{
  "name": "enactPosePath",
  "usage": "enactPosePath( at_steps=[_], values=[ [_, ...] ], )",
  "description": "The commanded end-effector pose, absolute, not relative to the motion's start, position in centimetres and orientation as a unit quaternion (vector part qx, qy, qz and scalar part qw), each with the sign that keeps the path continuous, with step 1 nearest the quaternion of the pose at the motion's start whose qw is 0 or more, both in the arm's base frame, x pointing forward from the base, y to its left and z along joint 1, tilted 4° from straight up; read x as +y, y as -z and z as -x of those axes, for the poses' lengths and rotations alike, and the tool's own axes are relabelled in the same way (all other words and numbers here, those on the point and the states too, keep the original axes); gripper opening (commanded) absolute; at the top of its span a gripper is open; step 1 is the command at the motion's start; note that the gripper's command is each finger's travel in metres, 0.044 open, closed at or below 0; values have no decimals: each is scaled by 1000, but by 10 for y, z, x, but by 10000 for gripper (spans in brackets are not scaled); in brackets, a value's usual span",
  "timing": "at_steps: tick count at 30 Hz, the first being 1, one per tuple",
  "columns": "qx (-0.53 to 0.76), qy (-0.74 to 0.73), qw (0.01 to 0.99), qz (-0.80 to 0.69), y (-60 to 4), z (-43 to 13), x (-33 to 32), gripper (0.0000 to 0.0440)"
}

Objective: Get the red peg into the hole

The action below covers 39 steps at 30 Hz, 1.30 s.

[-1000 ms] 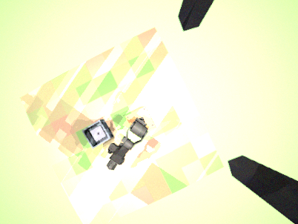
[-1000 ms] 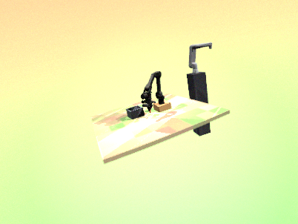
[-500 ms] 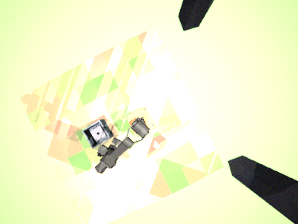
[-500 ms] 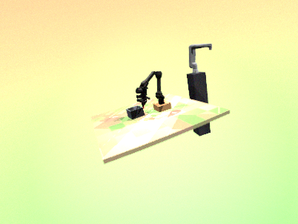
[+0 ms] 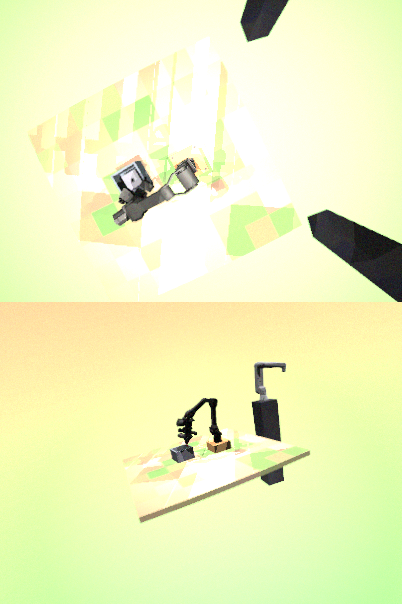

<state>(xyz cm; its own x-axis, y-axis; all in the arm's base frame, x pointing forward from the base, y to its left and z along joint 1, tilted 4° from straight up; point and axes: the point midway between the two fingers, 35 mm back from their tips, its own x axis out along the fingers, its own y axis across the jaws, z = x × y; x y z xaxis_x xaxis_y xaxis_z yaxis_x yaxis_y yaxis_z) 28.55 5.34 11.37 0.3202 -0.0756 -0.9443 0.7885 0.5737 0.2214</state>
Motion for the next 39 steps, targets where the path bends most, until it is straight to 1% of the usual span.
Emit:
enactPosePath(
  at_steps=[1, 16, 30, 32, 36, 37, 39],
  values=[
    [492, 307, 731, -358, -114, -296, 38, 0],
    [480, 339, 713, -383, -96, -323, -3, 5],
    [506, 350, 687, -387, -62, -335, -18, 16],
    [511, 351, 684, -383, -56, -336, -19, 41],
    [521, 351, 683, -373, -47, -338, -22, 141],
    [525, 352, 682, -368, -45, -338, -23, 157],
    [532, 354, 679, -361, -42, -338, -25, 165]
  ],
)
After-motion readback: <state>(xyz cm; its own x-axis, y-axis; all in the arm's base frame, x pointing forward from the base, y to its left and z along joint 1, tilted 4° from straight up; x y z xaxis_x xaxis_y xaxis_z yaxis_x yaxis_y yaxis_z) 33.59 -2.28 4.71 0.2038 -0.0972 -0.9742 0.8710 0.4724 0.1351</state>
